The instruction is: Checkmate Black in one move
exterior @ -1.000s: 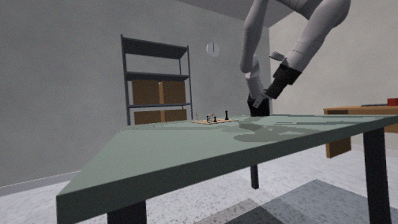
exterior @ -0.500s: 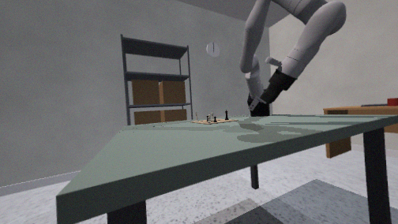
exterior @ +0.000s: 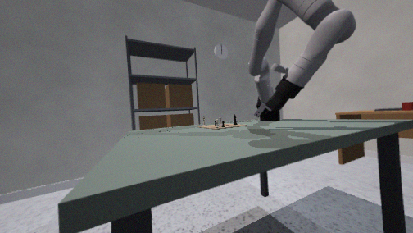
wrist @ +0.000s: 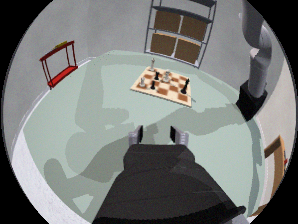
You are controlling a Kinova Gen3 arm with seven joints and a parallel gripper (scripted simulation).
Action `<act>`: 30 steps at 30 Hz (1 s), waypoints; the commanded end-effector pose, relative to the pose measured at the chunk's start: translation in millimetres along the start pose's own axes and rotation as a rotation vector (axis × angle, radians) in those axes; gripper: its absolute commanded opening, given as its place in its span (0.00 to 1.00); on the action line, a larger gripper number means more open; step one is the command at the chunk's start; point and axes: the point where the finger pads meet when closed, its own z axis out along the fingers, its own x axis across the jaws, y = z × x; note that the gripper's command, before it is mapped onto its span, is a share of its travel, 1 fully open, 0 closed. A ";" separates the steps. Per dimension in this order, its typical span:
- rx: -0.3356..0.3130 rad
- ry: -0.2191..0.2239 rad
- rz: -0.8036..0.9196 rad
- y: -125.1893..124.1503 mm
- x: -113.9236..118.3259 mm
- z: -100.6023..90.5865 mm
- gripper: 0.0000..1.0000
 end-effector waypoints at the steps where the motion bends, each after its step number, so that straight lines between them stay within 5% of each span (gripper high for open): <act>1: 0.008 0.002 0.003 -1.1 -0.6 2.5 1.00; 30: 0.055 0.045 0.114 -8.2 1.0 26.3 1.00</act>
